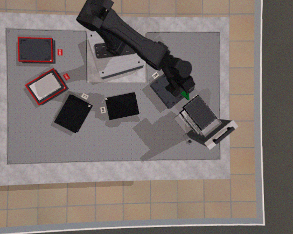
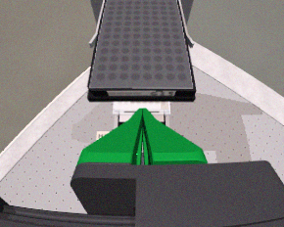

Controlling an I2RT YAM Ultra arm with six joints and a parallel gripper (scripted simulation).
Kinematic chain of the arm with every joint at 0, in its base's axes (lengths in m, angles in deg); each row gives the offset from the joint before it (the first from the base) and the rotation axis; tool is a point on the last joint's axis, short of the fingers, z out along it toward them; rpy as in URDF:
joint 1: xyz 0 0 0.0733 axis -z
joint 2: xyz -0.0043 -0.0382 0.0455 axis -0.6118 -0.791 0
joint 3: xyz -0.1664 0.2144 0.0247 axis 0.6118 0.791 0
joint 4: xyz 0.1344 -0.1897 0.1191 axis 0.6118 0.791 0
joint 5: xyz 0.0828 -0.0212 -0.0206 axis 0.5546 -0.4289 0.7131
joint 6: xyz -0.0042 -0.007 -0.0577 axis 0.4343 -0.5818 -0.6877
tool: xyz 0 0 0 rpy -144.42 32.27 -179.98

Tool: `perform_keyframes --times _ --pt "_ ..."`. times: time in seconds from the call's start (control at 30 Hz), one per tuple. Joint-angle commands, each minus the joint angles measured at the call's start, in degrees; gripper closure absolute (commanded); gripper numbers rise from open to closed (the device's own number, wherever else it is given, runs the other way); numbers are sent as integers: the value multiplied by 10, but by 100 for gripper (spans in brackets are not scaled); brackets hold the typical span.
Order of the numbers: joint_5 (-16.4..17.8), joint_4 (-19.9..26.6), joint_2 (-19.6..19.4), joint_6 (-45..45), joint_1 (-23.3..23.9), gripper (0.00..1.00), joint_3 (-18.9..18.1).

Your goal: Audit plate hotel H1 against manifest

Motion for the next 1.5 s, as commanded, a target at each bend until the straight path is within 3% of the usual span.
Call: perform_keyframes --times 0.0,1.47 --pt "1 -10 0 -2 1 100 -13" --pt "17 -25 -55 -12 20 100 -56"
